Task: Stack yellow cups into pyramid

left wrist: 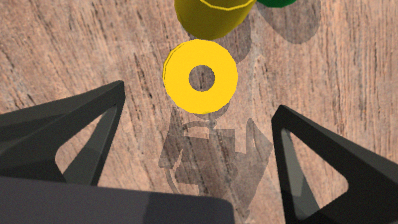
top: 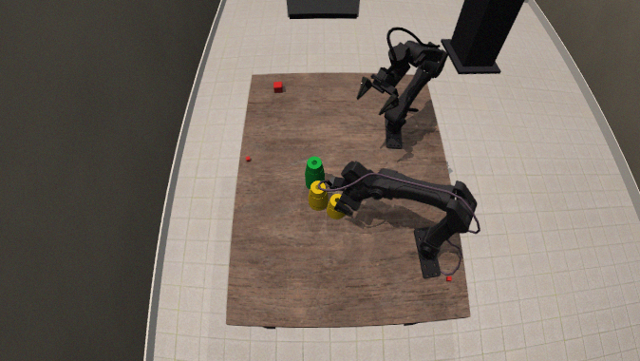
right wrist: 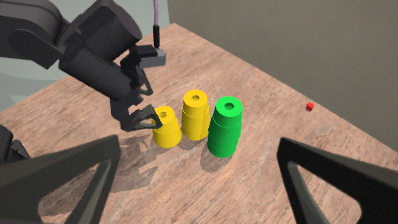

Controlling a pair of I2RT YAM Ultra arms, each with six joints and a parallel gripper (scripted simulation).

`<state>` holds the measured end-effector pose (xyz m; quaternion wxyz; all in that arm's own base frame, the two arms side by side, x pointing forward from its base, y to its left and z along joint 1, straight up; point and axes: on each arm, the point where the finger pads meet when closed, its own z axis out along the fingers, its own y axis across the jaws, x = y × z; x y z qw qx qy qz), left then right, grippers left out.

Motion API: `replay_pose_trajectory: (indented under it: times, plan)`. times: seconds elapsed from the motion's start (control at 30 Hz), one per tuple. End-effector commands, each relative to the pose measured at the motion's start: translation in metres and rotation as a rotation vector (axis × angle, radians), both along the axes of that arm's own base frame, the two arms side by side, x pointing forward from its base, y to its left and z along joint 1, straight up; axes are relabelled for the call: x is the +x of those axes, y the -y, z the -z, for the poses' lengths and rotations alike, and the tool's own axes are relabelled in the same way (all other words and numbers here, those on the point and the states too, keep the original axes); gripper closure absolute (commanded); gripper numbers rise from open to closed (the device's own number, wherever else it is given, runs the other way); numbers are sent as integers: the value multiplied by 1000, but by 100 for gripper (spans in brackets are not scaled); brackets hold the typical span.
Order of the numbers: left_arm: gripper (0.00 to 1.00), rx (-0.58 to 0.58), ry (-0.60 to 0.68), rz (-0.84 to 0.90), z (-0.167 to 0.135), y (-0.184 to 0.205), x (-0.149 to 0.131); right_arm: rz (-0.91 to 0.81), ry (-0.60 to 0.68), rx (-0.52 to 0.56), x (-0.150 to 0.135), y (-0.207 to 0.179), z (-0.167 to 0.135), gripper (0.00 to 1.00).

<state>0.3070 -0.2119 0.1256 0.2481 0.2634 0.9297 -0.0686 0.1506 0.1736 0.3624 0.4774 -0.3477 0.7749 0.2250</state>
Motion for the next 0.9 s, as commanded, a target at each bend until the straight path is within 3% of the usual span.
replay_pose_trajectory:
  times: [0.0, 0.37, 0.83, 0.87]
  plan:
    - [0, -13, 48, 37, -19, 7, 6, -1, 5, 11, -3, 2, -2, 0]
    - [0, -54, 254, 207, -54, 56, 80, -1, 5, 11, -3, 2, -2, 0]
    - [0, -46, 245, 200, -52, 56, 81, -1, 5, 11, -3, 2, -2, 0]
    - [11, -51, 244, 191, -55, 56, 81, -1, 5, 11, -3, 2, -2, 0]
